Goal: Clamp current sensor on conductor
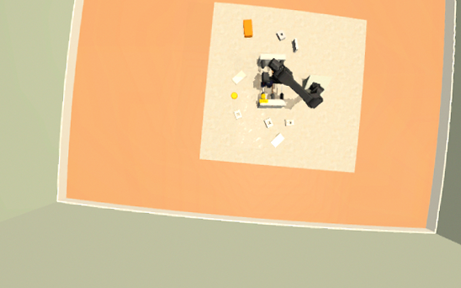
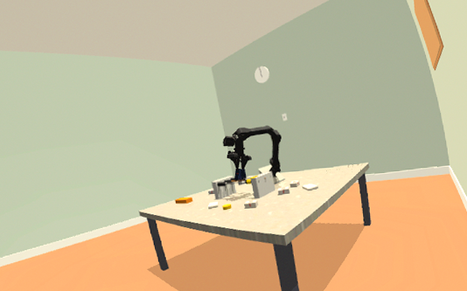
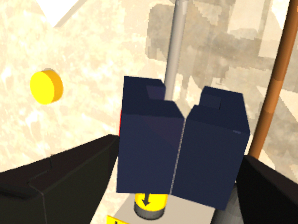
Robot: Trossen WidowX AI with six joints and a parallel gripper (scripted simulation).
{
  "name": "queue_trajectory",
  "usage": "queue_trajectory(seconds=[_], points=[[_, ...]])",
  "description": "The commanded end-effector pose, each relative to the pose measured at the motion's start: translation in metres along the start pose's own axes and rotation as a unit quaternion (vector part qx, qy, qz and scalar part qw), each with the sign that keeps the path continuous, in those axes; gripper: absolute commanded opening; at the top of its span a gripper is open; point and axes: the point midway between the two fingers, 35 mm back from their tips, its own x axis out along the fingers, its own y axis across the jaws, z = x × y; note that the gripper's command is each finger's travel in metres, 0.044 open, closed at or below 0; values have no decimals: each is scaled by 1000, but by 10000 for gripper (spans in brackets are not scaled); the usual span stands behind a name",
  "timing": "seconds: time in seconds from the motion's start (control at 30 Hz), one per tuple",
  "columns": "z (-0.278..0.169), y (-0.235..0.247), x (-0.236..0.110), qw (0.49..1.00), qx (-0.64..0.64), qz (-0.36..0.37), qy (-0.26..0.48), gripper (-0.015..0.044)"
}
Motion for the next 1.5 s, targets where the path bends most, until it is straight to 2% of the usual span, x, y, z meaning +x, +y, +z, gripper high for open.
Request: queue_trajectory(seconds=[0.0, 1.13, 1.47], points=[[0, 6, 3, 1000, 2, 3, 1, 0], [-1, 8, 56, 1000, 2, 4, 2, 0], [0, 9, 52, 1000, -1, 4, 0, 0]])
